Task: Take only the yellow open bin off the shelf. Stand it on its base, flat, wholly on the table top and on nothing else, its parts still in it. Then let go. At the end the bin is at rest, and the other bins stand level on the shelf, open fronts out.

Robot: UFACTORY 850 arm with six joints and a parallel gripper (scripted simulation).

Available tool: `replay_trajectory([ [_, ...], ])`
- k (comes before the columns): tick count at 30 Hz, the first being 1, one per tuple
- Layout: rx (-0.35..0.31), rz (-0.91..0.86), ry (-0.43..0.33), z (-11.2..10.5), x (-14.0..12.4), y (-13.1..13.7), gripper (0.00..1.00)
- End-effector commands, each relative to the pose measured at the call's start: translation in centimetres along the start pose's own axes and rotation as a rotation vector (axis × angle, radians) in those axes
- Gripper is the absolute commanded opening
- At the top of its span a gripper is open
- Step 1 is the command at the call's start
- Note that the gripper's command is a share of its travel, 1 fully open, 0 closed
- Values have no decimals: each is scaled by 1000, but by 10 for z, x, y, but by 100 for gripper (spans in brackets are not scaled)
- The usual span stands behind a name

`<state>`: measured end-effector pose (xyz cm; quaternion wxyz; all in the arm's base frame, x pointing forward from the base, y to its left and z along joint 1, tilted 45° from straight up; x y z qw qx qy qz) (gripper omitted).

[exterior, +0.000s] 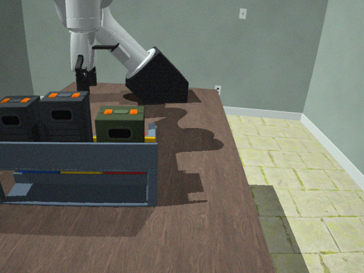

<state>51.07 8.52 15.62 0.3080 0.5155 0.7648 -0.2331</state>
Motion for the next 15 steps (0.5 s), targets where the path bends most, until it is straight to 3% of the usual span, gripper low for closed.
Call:
replay_trajectory([
  [1,-1,1,0,-4,0,1,100],
  [15,-1,0,0,-8,0,0,100],
])
Point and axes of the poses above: the point where the finger pads meet when closed, its own z axis out along the fingers, its own y axis across the jaws, x = y × z, the point moved 1 cm from there along -z, back along the fingers, and after that the axes turned 8 degrees about -z, right-handed, at the moved point
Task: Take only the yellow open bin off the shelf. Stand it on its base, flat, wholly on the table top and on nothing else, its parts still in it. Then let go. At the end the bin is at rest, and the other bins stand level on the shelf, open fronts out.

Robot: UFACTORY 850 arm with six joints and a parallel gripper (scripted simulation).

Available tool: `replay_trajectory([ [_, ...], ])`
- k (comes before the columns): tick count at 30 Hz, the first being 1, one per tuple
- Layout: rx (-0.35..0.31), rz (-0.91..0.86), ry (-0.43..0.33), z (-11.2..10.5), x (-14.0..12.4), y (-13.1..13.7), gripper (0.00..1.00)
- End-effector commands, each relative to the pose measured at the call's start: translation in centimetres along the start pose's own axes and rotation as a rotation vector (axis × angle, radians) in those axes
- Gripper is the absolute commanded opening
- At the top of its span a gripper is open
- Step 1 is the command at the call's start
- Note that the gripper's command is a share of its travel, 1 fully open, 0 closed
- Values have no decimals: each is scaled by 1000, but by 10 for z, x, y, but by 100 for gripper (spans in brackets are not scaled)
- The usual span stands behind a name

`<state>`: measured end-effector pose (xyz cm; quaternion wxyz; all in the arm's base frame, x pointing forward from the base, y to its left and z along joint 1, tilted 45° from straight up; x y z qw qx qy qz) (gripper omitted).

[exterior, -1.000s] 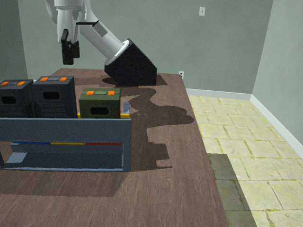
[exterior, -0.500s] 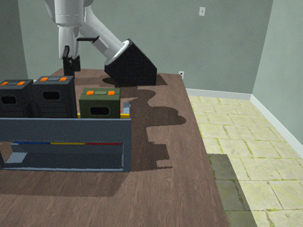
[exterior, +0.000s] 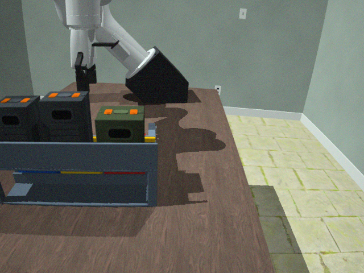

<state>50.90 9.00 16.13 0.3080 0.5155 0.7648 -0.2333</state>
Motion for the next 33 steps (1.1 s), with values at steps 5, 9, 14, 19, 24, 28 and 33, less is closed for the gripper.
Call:
replay_trajectory([
  [5,-1,1,0,-5,0,1,100],
  [9,-1,1,0,-6,0,1,100],
  [14,-1,1,0,-6,0,1,100],
  [19,-1,1,0,-7,0,1,100],
  [24,-1,1,0,-9,0,1,100],
  [28,-1,1,0,-9,0,1,100],
  [33,-1,1,0,-9,0,1,100],
])
Point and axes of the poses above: the point where the finger pads meet when closed, its own z axis out along the fingers, its own y axis across the jaws, x = y × z, the point moved 1 cm from there along -z, back along the fingers, and after that the axes turned 8 degrees about -z, right-handed, at the moved point
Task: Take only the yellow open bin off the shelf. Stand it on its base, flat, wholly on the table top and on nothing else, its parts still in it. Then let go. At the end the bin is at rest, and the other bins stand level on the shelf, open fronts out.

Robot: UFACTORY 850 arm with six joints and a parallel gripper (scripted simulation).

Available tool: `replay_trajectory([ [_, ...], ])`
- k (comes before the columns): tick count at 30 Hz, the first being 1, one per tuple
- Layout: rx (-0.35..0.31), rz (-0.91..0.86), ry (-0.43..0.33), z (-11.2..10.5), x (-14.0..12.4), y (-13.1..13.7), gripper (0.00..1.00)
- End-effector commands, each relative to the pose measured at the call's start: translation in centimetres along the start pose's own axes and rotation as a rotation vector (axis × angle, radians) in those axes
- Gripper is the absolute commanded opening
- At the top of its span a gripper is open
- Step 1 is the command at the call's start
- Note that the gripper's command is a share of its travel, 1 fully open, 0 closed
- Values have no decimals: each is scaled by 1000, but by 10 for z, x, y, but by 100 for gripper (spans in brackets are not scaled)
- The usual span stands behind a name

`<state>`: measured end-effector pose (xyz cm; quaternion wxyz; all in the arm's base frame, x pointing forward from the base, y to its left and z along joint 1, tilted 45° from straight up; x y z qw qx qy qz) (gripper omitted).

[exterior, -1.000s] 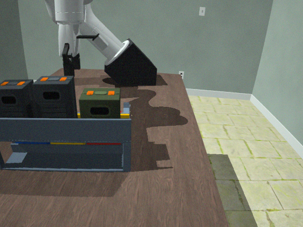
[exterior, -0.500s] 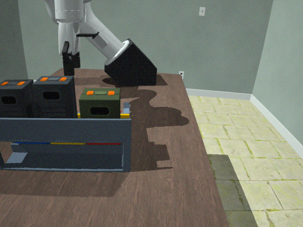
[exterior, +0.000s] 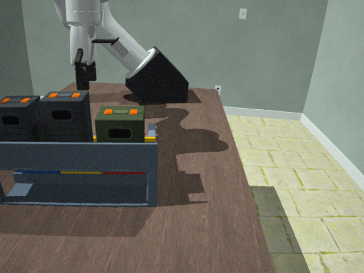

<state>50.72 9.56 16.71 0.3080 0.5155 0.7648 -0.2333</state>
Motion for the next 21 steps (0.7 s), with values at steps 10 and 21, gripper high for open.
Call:
replay_trajectory([
  [10,-1,1,0,-2,0,1,100],
  [21,-1,1,0,20,0,1,100],
])
Point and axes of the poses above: the point where the finger pads meet when closed, its own z axis out along the fingers, its own y axis across the jaws, x = y × z, the point moved 1 cm from there along -z, back along the fingers, and after that the axes turned 8 degrees about -z, right-handed, at the moved point
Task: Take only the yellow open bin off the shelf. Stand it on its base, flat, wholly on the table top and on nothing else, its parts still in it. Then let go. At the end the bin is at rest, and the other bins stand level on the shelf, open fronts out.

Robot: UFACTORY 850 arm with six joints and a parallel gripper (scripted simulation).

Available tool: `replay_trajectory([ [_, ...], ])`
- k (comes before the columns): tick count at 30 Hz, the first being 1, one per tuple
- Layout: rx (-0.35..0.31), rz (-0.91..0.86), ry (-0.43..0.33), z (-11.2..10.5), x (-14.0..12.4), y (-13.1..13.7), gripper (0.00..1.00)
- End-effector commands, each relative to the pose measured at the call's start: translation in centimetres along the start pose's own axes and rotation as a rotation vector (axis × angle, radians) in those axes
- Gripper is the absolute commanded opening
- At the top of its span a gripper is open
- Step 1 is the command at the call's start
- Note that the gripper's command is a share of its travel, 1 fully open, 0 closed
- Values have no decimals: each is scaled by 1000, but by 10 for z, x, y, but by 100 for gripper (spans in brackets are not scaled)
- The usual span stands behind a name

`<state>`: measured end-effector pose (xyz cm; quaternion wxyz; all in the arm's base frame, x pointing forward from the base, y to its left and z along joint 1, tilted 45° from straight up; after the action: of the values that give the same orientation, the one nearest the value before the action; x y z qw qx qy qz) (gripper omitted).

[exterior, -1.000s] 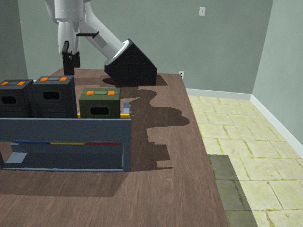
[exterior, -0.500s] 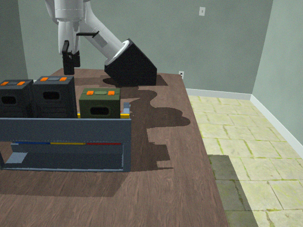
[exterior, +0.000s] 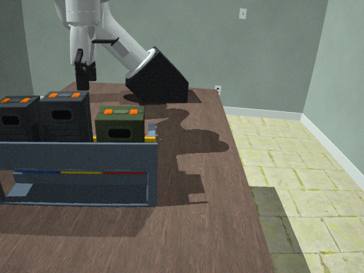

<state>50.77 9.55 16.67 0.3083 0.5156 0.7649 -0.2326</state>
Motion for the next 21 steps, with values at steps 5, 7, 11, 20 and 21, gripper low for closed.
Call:
replay_trajectory([
  [5,0,0,0,53,0,0,100],
  [7,0,0,0,53,0,0,100],
  [11,0,0,0,53,0,0,100],
  [20,0,0,0,96,0,0,100],
  [21,0,0,0,96,0,0,100],
])
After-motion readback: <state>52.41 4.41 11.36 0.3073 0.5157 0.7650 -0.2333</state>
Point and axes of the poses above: the point where the finger pads meet when closed, its own z axis out along the fingers, its own y axis across the jaws, x = y × z, the point moved 1 cm from there along -z, back along the fingers, and after that the axes turned 8 degrees about -z, right-handed, at the moved point
